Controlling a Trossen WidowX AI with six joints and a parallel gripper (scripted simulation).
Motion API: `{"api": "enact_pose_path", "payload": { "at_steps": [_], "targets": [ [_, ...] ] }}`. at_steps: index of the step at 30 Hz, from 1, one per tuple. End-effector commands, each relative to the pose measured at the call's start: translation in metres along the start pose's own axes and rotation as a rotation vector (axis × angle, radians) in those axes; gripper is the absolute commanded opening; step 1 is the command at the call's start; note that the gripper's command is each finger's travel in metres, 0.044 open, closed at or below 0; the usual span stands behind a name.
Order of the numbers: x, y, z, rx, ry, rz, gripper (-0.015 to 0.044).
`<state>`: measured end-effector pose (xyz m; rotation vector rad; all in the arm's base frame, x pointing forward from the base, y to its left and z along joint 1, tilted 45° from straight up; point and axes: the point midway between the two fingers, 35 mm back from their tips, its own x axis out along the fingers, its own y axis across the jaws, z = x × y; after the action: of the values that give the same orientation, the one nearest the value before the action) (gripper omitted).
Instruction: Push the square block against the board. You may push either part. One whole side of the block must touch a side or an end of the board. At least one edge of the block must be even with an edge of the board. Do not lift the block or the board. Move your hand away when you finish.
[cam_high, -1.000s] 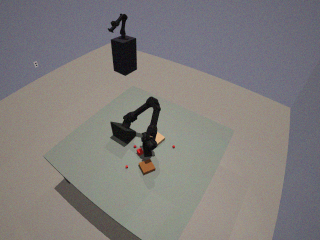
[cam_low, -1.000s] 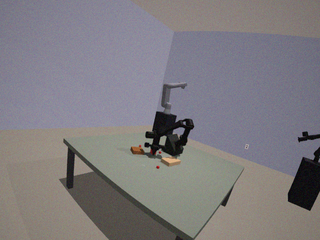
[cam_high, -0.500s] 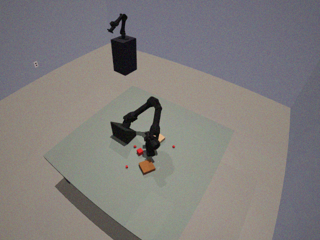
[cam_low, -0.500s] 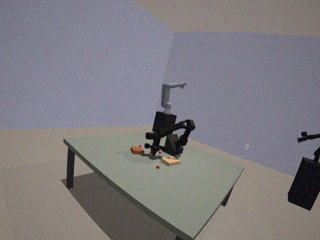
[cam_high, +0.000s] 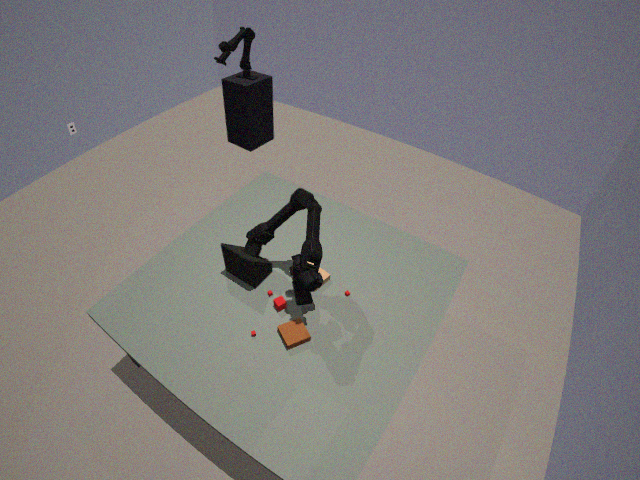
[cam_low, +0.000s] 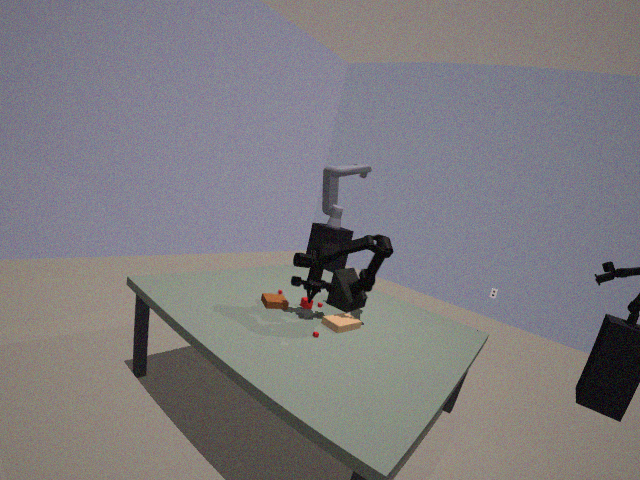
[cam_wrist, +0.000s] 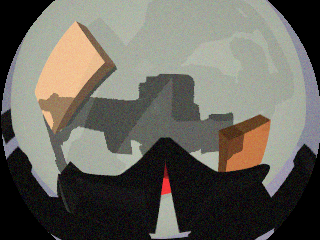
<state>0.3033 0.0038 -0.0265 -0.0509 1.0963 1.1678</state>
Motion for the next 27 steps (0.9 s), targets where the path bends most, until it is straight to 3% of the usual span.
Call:
{"api": "enact_pose_path", "payload": {
  "at_steps": [1,5,10,15,27],
  "targets": [
    [-0.007,0.002,-0.001,-0.003,0.008,0.006,0.0],
    [-0.007,0.002,-0.035,0.033,0.011,0.004,0.0],
    [-0.004,0.002,-0.038,0.036,0.011,0.004,0.0],
    [0.048,0.003,-0.038,0.035,0.008,0.007,0.0],
    [0.048,0.002,-0.046,0.036,0.009,0.005,0.0]
  ]
}}
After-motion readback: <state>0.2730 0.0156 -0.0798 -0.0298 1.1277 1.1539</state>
